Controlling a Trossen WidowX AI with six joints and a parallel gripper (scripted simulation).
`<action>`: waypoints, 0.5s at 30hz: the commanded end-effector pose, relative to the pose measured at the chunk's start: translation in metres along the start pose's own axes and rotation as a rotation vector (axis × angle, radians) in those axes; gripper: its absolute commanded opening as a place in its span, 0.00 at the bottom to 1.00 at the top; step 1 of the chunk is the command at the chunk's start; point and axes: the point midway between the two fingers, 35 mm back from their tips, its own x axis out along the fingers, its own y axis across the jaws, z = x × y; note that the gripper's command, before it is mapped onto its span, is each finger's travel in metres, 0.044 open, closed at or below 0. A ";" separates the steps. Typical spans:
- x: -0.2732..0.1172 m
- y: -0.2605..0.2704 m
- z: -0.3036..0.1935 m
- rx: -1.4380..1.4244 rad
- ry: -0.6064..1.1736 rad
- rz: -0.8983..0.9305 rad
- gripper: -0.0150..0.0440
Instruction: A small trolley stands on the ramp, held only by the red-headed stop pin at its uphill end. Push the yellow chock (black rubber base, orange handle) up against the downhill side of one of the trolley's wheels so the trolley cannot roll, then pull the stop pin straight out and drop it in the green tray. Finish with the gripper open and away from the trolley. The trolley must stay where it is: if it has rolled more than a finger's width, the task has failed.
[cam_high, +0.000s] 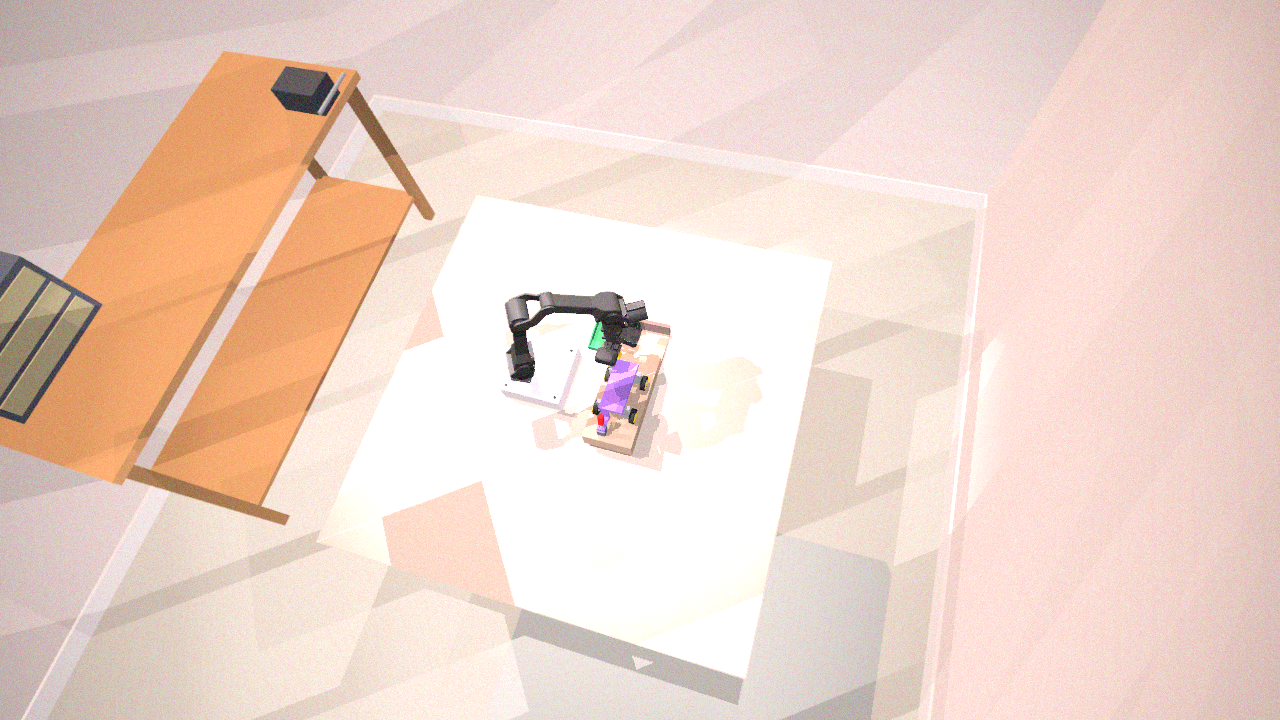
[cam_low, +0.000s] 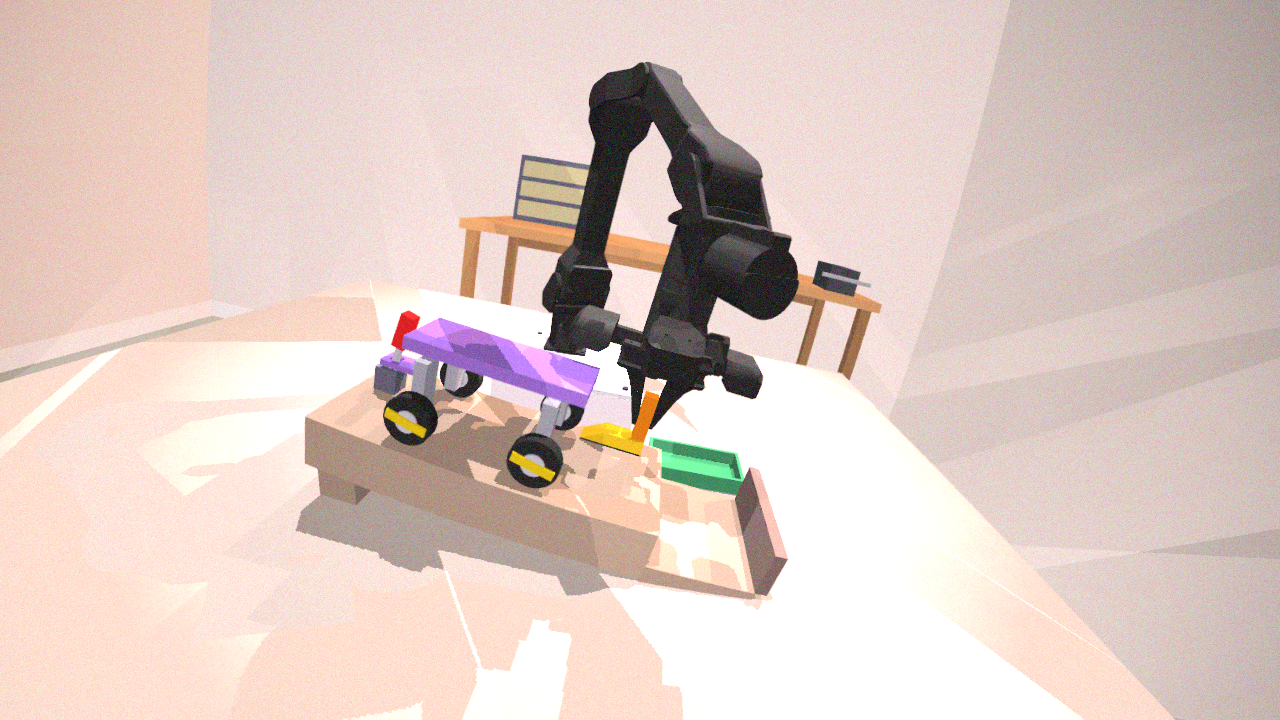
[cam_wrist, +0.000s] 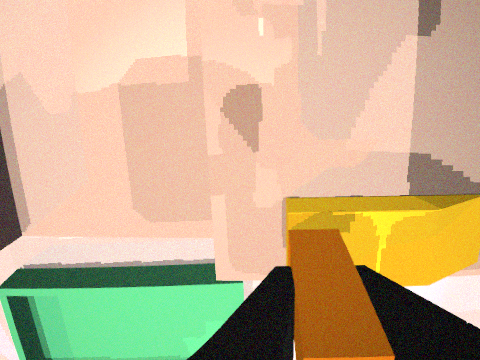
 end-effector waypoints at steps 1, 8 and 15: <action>-0.001 -0.006 0.000 -0.001 -0.007 -0.002 0.25; -0.001 -0.012 0.000 -0.001 -0.007 -0.003 0.25; -0.001 -0.017 0.000 -0.001 -0.007 -0.003 0.25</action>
